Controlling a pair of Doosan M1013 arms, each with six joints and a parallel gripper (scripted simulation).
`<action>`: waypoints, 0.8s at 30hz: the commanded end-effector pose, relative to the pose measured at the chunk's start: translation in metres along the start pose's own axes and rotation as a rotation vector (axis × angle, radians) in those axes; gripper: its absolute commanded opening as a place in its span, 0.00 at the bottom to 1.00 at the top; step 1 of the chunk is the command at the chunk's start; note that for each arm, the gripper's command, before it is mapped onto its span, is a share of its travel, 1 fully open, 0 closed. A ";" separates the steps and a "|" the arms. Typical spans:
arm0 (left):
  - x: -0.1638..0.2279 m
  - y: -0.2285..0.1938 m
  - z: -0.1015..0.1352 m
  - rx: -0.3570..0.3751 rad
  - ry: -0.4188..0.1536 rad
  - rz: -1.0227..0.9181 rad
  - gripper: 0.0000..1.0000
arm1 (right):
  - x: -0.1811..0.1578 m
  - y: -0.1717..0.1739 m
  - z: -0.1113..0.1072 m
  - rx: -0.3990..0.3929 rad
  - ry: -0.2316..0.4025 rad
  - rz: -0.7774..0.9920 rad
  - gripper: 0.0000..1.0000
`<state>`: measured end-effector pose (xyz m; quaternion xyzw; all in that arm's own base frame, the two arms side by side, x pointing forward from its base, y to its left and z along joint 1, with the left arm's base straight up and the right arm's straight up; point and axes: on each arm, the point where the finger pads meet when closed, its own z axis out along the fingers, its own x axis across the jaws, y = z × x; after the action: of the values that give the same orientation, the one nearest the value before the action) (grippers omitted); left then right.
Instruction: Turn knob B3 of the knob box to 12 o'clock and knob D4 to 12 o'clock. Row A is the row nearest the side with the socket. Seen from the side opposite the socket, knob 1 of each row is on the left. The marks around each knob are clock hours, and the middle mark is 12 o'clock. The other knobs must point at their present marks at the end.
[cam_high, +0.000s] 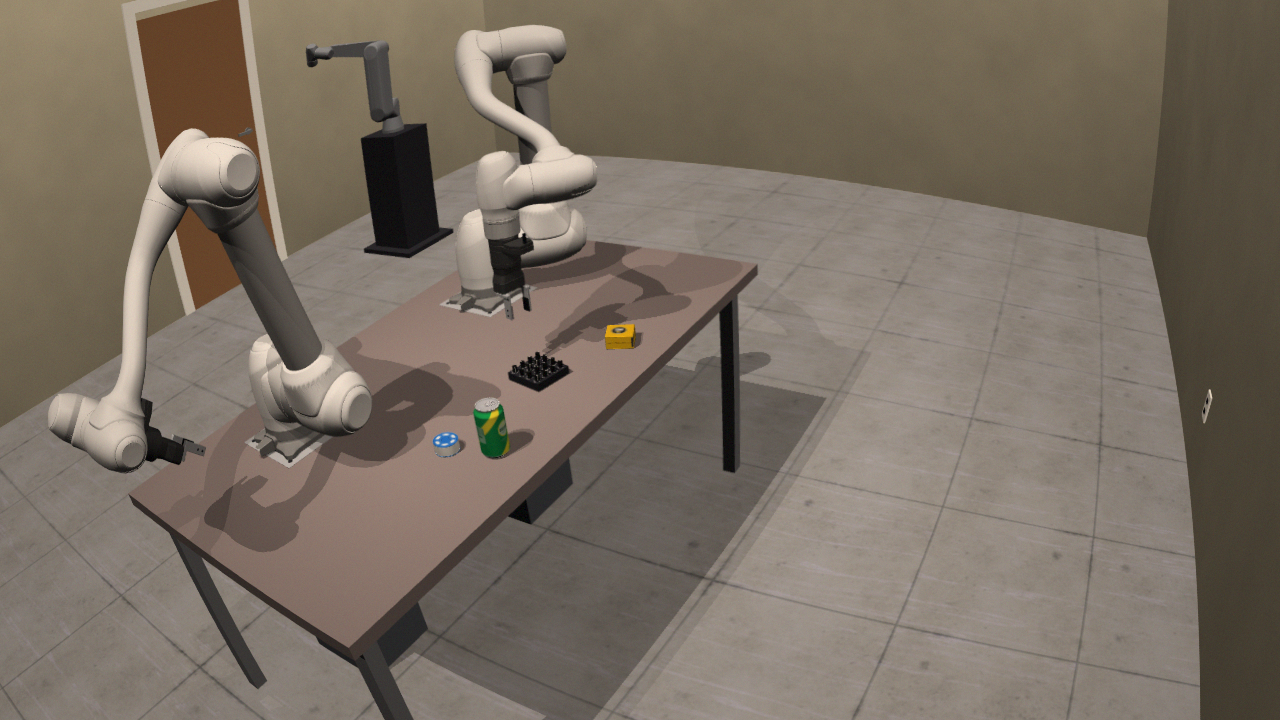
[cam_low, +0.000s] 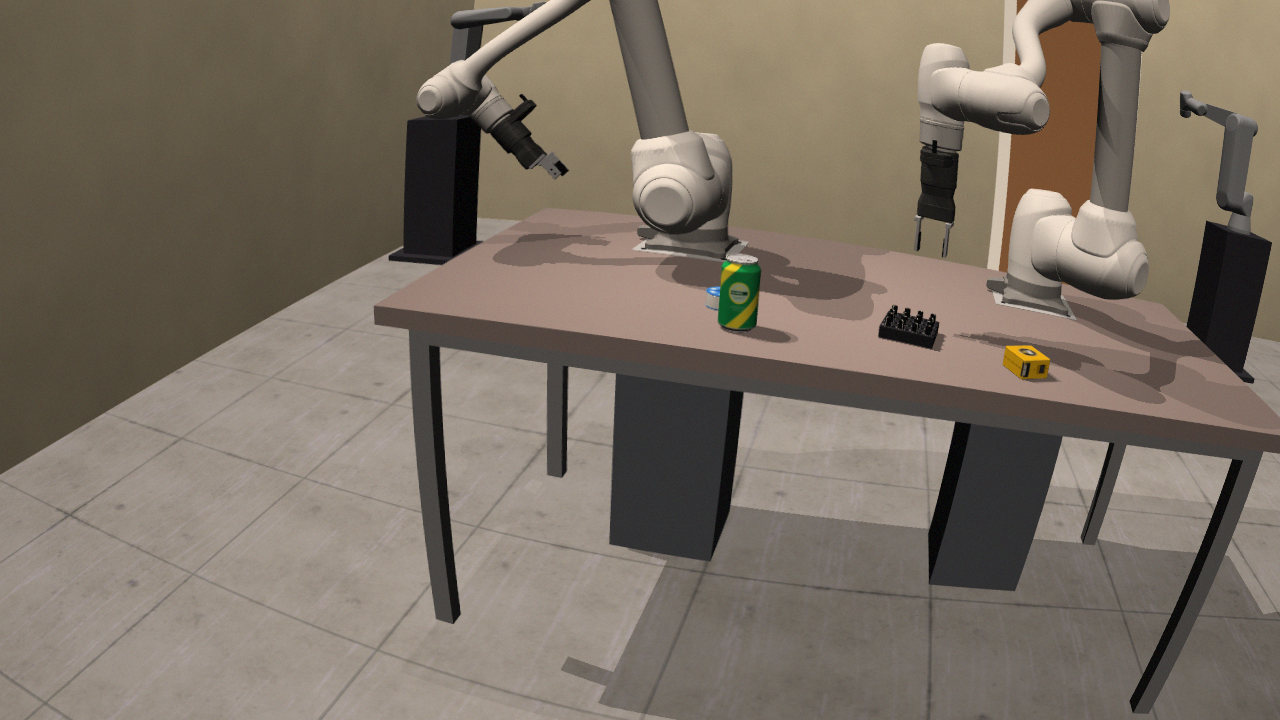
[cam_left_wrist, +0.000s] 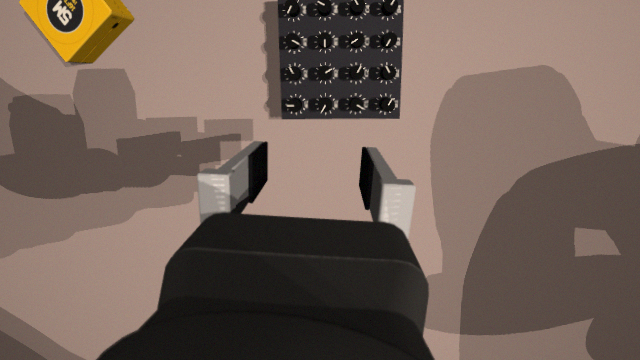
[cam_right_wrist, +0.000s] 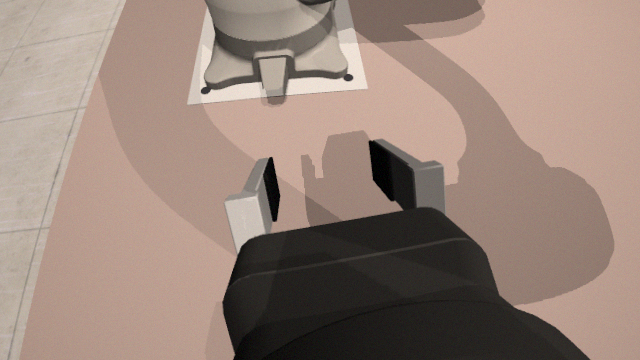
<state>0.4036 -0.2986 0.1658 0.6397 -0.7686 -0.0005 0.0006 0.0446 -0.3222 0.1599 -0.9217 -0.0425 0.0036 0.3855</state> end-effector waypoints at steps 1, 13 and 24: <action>0.001 0.005 0.000 0.005 0.000 0.000 1.00 | 0.001 0.001 0.001 -0.007 0.011 -0.005 1.00; 0.001 0.008 0.000 0.005 0.000 0.001 1.00 | 0.001 0.001 0.001 -0.007 0.011 -0.005 1.00; 0.001 0.008 0.000 0.005 0.000 0.001 1.00 | 0.001 0.001 0.001 -0.007 0.011 -0.005 1.00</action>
<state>0.3964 -0.2980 0.1657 0.6395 -0.7688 -0.0006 0.0006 0.0446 -0.3222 0.1599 -0.9217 -0.0425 0.0036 0.3855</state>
